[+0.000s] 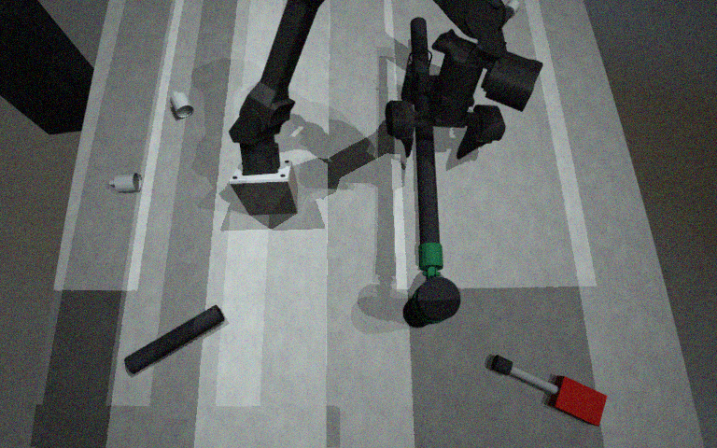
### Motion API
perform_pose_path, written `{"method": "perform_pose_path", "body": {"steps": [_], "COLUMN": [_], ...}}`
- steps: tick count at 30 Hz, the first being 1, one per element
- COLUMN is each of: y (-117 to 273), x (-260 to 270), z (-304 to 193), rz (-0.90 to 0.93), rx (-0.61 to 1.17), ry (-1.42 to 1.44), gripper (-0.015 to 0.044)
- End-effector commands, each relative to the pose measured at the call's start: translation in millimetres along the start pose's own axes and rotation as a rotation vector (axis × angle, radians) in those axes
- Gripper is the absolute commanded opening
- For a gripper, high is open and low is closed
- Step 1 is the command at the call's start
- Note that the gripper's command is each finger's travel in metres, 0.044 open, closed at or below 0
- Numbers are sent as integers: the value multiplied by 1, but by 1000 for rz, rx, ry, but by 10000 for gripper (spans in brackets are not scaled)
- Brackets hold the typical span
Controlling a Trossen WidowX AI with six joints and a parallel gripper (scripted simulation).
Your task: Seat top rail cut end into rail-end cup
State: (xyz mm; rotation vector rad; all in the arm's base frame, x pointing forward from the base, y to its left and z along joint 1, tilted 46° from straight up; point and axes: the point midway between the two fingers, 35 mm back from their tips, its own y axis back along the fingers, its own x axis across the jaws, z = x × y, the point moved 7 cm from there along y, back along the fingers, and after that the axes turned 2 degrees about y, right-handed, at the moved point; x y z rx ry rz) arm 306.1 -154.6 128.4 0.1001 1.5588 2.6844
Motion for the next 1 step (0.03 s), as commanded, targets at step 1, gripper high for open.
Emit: {"method": "perform_pose_path", "body": {"steps": [1], "y": [1], "x": [1], "z": [0], "rz": [1], "rx": [2], "ry": [2], "gripper": [440]}}
